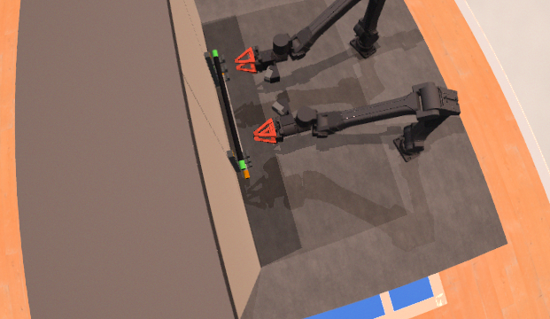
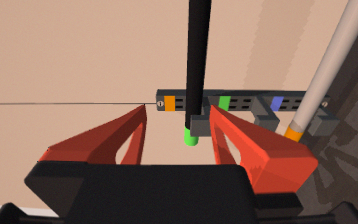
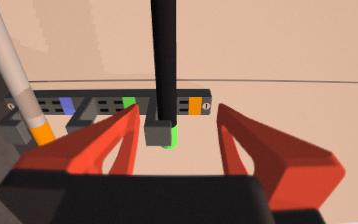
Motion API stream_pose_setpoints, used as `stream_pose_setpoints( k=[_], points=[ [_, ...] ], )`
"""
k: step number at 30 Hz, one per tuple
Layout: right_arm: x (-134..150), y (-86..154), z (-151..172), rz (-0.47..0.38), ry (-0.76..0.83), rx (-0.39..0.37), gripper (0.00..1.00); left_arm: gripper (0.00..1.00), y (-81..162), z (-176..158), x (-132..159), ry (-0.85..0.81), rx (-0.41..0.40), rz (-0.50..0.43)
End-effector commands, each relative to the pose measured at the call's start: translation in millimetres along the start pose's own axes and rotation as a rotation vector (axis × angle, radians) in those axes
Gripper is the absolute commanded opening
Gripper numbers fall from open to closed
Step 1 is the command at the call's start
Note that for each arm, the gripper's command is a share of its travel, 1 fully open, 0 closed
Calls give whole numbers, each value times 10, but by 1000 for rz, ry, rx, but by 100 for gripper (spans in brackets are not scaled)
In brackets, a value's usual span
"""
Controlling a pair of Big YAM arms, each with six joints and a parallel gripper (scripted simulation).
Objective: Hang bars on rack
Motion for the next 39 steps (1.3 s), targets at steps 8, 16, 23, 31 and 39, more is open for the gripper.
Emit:
stream_pose_setpoints(
  k=[8,16,23,31,39],
  points=[
    [-59,-163,-134,2,-23,63,53,54,-138,177,49,39,-67,12],
    [-82,-170,-110,1,-23,64,53,54,-138,134,49,39,-66,11],
    [-103,-170,-110,-2,-23,65,53,54,-133,102,51,38,-63,12],
    [-122,-169,-111,-5,-24,66,53,54,-128,75,53,37,-61,12],
    [-159,-161,-115,-9,-24,65,53,54,-118,49,56,35,-57,11]
  ],
)
Point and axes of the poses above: on each arm, the point where the finger pads meet when closed, its own y axis back along the fingers, its own z axis across the jaws, x = y × z, the point moved 9 cm from there along y, back along the fingers, and after that the axes turned 1 degree about -y, right-handed, at the moved point
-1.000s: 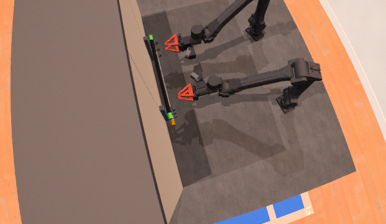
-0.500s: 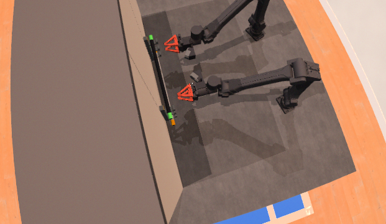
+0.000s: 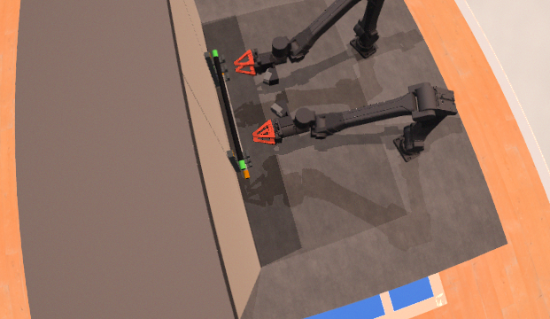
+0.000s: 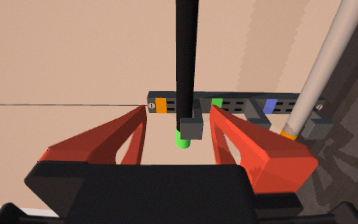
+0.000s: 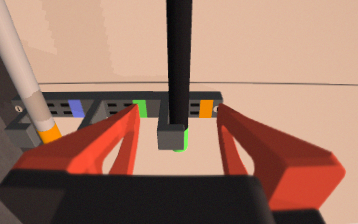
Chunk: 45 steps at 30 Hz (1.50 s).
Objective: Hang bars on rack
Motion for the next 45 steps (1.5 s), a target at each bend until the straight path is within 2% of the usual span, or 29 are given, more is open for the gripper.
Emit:
stream_pose_setpoints(
  k=[1,45],
  points=[
    [-142,-116,-236,-17,-25,67,53,54,-76,170,66,33,-50,12],
    [-165,-146,-250,-25,-25,66,53,54,-22,-4,88,25,-27,11]
  ],
)
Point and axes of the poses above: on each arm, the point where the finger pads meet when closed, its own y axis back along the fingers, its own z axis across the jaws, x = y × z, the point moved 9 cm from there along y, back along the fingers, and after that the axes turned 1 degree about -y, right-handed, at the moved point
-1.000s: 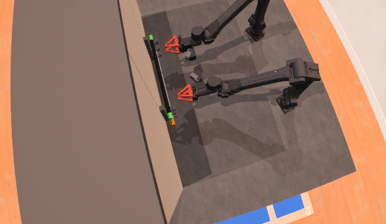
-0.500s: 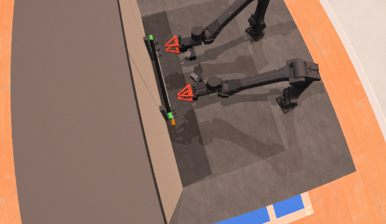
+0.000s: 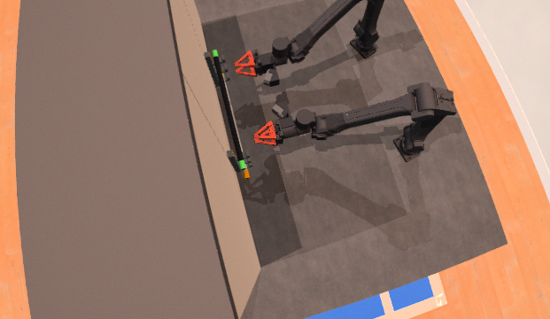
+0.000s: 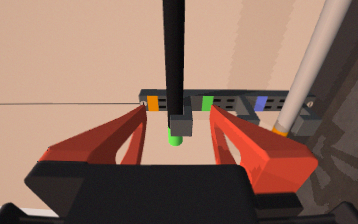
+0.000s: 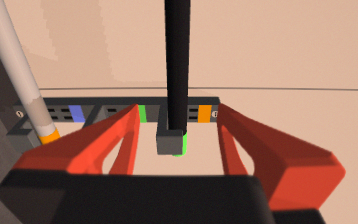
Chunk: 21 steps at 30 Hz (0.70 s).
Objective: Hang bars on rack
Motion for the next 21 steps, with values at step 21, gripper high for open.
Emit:
stream_pose_setpoints(
  k=[21],
  points=[
    [-90,-381,-226,-14,-23,56,53,54,-298,176,65,27,-36,13]
  ],
)
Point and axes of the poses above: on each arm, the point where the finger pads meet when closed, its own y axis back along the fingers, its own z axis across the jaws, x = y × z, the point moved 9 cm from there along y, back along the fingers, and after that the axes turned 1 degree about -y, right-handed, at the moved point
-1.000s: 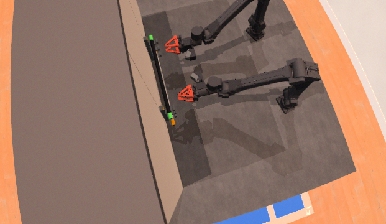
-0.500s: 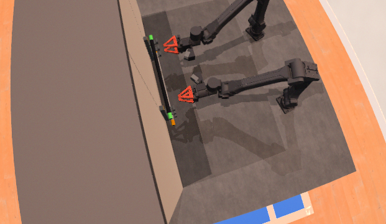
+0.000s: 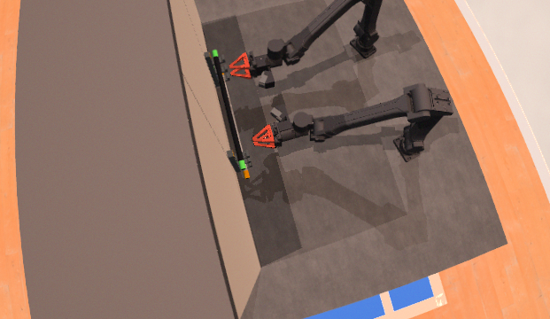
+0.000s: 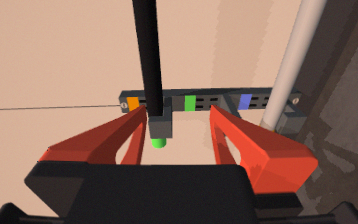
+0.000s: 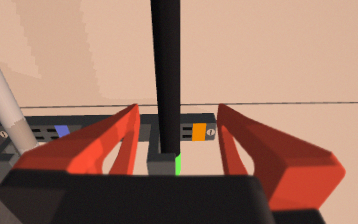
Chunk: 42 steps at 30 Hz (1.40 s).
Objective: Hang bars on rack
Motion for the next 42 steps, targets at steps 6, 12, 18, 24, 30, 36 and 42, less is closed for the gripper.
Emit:
stream_pose_setpoints(
  k=[6,12,18,24,30,36,42],
  points=[
    [-8,-238,-159,2,-17,29,53,54,-292,421,27,40,-81,13],
    [8,-286,-149,4,-16,26,53,54,-340,453,22,41,-85,13],
    [37,-358,-139,9,-15,21,53,54,-412,492,17,42,-90,13],
    [66,-430,-128,14,-14,16,53,54,-484,531,12,43,-96,13],
    [82,-479,-125,16,-13,15,53,54,-533,548,11,44,-98,13],
    [105,-551,-122,20,-13,14,53,54,-605,569,11,44,-101,13],
    [129,-624,-120,24,-13,12,53,54,-678,590,11,45,-104,13]
  ],
)
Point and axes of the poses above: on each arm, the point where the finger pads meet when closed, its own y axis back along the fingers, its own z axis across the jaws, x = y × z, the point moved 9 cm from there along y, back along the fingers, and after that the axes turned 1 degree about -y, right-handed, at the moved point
